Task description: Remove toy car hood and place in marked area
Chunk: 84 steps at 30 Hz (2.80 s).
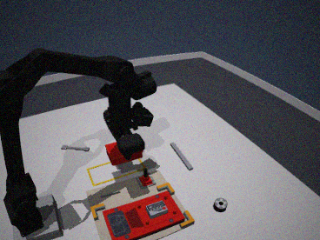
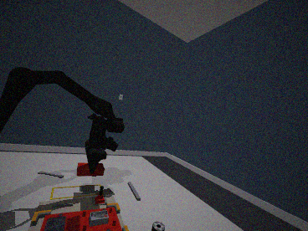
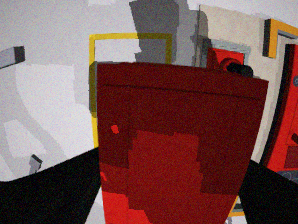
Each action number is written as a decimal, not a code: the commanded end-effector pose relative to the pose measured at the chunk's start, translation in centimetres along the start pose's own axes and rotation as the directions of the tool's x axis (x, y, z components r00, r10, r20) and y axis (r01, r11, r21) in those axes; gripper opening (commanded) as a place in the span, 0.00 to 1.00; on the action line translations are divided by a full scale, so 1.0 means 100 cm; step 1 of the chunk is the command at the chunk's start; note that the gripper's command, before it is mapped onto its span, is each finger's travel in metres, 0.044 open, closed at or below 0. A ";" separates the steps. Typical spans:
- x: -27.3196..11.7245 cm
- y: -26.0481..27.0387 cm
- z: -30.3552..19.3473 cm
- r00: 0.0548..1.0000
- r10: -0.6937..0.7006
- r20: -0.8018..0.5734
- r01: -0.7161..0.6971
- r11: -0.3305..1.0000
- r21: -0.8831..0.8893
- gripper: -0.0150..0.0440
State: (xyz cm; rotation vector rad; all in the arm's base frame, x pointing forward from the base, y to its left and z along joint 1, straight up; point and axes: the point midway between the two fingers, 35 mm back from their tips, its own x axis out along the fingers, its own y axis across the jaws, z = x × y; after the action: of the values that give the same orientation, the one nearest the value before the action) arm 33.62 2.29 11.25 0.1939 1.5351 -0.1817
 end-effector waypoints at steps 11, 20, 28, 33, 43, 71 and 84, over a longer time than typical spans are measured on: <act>-0.001 0.042 -0.023 1.000 0.004 -0.005 -0.003 1.000 0.028 0.25; 0.005 0.042 -0.022 1.000 0.004 -0.005 -0.003 1.000 0.028 0.25; 0.011 0.042 -0.022 1.000 0.004 -0.005 -0.003 1.000 0.028 0.25; 0.015 0.043 -0.021 1.000 0.004 -0.005 -0.003 1.000 0.028 0.25; 0.023 0.043 -0.021 1.000 0.004 -0.005 -0.003 1.000 0.028 0.25; 0.045 0.043 -0.021 1.000 0.004 -0.005 -0.003 1.000 0.028 0.25; 0.055 0.043 -0.021 1.000 0.004 -0.005 -0.003 1.000 0.028 0.25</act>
State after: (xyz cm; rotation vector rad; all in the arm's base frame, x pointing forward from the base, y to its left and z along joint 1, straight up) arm 32.81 6.95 6.13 0.2151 1.5348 -0.1987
